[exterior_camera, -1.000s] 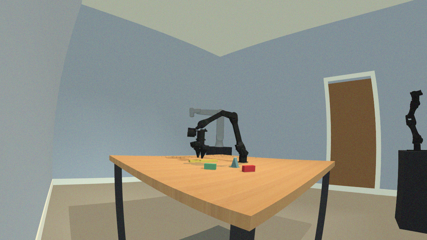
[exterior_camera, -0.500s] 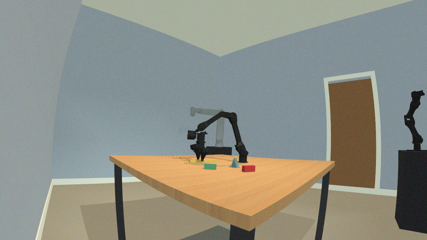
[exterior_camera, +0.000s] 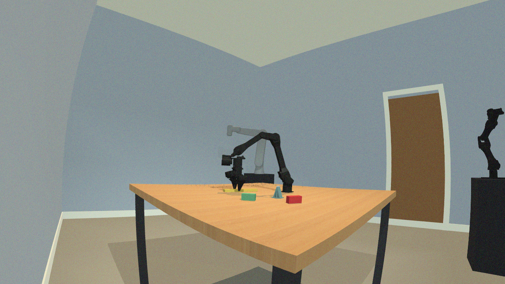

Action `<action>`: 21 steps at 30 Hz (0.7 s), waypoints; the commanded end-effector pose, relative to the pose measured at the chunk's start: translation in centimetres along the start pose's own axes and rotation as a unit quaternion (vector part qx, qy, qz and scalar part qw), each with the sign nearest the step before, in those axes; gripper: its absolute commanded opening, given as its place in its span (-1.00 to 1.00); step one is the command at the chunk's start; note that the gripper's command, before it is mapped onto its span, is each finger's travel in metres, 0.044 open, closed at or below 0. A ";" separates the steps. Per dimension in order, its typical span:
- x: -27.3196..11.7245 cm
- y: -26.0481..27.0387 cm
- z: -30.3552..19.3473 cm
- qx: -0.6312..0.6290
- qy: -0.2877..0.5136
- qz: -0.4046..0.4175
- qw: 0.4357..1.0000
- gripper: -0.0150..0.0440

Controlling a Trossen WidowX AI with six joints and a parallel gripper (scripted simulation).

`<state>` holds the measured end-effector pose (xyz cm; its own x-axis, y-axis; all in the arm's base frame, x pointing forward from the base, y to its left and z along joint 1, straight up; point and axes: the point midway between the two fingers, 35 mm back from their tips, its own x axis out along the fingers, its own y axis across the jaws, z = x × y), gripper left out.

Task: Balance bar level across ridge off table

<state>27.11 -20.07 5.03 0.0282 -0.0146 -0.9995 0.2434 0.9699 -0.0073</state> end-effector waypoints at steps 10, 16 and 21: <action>0.0 0.0 0.0 0.000 0.000 0.000 1.000 -0.09; -0.9 -0.1 0.2 0.000 0.000 0.000 1.000 -0.49; -2.1 -0.1 0.3 0.001 0.000 0.000 1.000 -0.49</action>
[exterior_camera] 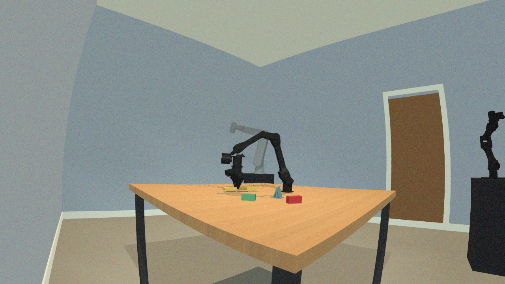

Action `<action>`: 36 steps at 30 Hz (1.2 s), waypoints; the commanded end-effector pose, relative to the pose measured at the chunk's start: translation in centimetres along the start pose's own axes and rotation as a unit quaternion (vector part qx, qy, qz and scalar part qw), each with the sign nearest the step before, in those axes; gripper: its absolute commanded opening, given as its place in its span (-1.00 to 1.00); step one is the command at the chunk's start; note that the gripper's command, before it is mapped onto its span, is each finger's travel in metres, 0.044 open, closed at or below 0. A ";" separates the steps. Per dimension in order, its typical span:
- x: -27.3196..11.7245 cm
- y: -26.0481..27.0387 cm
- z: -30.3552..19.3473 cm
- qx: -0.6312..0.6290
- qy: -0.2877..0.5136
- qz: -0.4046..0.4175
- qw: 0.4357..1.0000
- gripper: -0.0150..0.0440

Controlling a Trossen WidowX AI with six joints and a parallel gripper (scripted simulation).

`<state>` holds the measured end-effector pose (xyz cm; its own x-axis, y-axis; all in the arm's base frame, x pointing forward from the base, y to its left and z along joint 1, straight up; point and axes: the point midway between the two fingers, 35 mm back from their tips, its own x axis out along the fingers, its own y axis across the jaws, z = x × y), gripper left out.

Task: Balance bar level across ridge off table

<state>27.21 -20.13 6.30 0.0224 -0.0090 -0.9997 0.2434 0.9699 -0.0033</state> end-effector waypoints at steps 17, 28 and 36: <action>-5.1 -0.2 0.4 0.001 -0.003 -0.003 1.000 -0.49; -8.0 -0.1 0.1 0.002 -0.002 -0.004 1.000 -0.49; -10.0 0.0 -0.2 0.003 -0.002 -0.004 1.000 -0.49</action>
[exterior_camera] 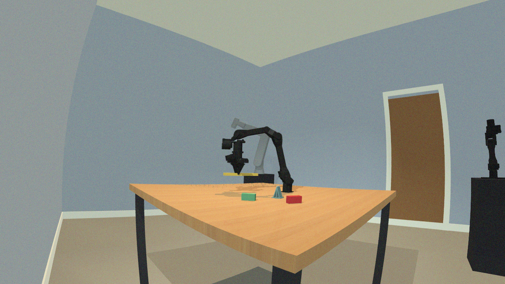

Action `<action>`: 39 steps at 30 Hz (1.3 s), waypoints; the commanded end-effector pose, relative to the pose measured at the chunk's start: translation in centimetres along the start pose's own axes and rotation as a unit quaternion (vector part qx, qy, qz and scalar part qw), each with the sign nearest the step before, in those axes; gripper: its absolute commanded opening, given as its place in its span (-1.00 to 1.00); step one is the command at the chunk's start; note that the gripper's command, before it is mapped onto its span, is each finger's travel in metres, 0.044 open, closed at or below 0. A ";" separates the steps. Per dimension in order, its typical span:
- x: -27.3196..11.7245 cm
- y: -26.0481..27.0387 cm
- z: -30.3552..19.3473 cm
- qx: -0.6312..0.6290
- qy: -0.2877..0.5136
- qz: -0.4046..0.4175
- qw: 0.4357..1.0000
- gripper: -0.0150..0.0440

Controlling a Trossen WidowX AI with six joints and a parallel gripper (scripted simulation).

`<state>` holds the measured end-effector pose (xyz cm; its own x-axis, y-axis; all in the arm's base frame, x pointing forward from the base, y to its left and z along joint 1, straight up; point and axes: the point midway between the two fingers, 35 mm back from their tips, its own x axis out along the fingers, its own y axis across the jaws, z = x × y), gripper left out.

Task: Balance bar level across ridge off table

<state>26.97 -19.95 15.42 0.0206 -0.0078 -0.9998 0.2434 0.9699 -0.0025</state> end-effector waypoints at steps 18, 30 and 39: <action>-1.0 5.9 1.3 0.105 -0.003 -0.001 0.994 -0.49; -1.0 10.7 1.6 0.186 -0.003 0.001 0.982 -0.49; -1.1 14.3 1.4 0.247 -0.003 0.003 0.969 -0.49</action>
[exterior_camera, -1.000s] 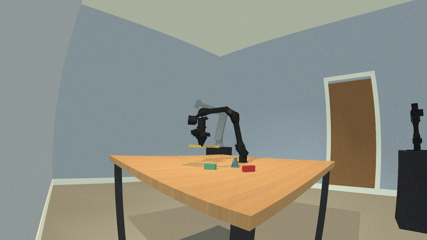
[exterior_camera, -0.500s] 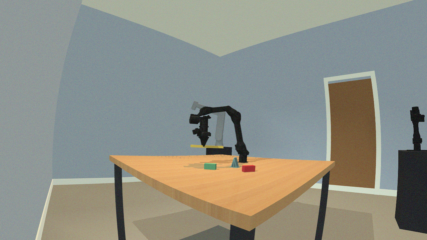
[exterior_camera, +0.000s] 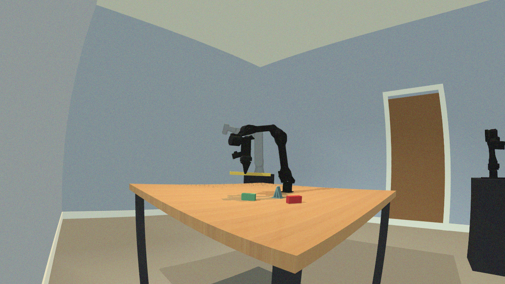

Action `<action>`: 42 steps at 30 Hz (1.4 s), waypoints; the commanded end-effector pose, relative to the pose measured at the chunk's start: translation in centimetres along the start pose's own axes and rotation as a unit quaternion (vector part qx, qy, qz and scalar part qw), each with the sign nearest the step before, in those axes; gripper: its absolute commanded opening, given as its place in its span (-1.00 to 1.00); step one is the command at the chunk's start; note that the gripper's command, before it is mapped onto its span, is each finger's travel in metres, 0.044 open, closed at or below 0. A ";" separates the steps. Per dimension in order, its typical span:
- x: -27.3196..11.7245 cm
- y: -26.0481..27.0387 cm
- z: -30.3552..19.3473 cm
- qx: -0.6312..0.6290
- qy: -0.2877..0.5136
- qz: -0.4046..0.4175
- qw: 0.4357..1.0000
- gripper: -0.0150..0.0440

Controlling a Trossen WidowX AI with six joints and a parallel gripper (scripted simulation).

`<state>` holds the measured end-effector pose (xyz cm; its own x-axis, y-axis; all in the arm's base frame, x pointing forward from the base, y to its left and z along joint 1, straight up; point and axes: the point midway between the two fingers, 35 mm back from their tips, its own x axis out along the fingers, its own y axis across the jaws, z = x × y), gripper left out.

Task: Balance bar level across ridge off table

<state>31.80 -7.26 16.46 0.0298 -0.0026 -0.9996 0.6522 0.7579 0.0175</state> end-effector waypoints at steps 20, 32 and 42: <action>-0.1 6.3 -6.0 0.159 0.002 0.000 0.987 -0.49; -0.2 8.8 -10.0 0.244 0.004 0.001 0.970 -0.49; -0.2 10.0 -13.6 0.314 0.006 0.000 0.949 -0.49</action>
<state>28.55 8.59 16.47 0.0199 0.0103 -0.9997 0.9669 0.2544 0.0219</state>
